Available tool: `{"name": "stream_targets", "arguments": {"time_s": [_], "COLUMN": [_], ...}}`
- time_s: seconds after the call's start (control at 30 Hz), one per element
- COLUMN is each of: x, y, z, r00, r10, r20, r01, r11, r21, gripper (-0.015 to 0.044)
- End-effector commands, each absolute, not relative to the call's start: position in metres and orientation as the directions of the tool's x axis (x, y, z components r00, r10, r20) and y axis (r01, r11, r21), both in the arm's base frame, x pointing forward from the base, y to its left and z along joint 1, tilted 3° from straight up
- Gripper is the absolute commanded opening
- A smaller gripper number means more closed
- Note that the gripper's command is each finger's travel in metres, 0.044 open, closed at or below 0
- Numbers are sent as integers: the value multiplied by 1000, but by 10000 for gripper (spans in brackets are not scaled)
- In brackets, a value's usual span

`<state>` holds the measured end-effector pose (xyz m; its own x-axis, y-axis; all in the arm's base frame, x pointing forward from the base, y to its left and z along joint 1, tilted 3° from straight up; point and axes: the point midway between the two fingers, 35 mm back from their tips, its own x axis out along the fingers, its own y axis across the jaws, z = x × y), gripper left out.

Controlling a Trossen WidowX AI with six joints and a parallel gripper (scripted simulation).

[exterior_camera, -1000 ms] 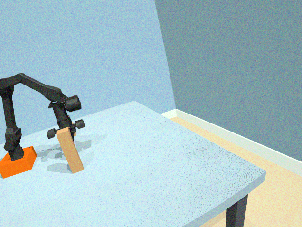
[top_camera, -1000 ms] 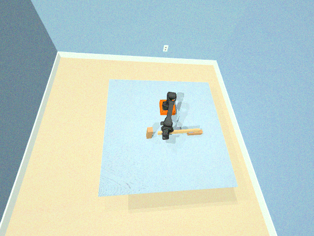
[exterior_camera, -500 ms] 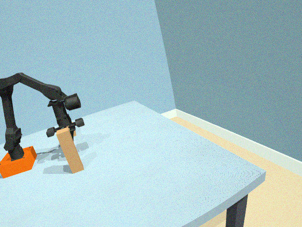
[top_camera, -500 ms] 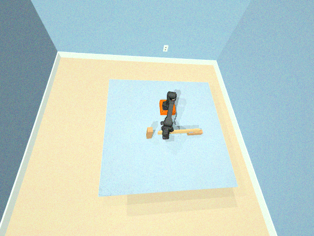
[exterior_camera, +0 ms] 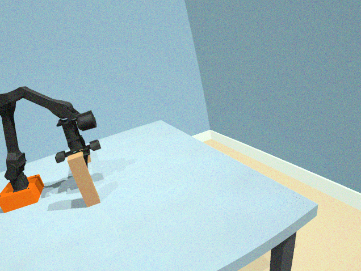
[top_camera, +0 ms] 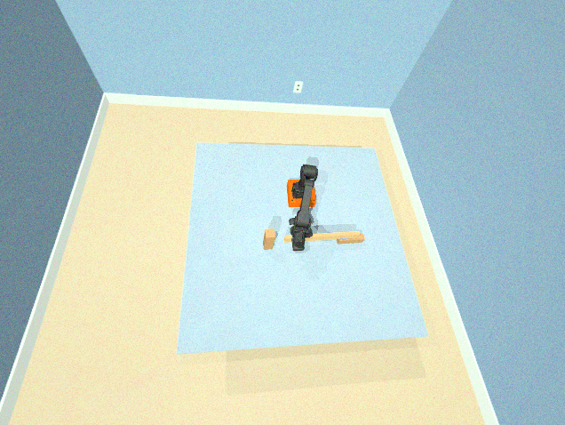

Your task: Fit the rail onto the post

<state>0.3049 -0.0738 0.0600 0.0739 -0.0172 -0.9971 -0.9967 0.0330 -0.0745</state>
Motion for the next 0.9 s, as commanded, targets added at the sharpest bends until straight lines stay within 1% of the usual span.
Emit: {"name": "stream_targets", "arguments": {"time_s": [0.0, 0.87], "x": [306, 305], "y": [-73, -73], "z": [59, 59], "r00": [80, 80], "r10": [-11, -11], "r20": [-997, -997], "r01": [-996, -996], "r11": [33, 33], "r21": [-81, -81], "gripper": [0, 0]}}
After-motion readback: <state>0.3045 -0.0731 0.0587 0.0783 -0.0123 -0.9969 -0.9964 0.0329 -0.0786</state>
